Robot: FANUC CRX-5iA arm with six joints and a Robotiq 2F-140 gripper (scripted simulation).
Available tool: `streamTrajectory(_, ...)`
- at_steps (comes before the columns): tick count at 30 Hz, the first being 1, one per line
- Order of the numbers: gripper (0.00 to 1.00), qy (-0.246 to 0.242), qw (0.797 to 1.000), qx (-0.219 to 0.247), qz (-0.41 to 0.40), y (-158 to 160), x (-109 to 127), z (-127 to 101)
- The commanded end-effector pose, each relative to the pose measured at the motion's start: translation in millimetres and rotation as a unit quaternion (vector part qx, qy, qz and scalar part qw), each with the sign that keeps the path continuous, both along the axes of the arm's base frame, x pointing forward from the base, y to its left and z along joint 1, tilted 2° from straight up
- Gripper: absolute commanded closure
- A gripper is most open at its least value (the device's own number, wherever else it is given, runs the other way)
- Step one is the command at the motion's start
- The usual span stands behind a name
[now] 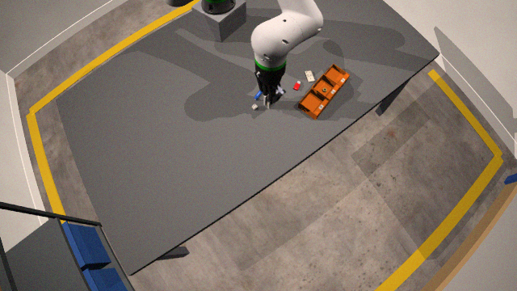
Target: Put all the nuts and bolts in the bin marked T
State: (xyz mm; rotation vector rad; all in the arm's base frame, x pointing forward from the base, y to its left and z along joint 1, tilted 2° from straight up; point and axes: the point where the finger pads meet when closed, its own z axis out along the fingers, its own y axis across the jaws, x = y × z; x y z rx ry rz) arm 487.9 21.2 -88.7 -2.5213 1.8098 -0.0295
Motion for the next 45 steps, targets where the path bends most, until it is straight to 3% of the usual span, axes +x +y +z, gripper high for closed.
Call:
streamTrajectory(1,0.93,0.000,1.000,0.000,0.000,0.0,0.2,0.1)
streamTrajectory(20,0.93,0.000,1.000,0.000,0.000,-0.1,0.0,3.4)
streamTrajectory(35,0.93,0.000,1.000,0.000,0.000,-1.1,-1.9,53.4)
streamTrajectory(45,0.93,0.000,1.000,0.000,0.000,-1.2,-2.1,60.0)
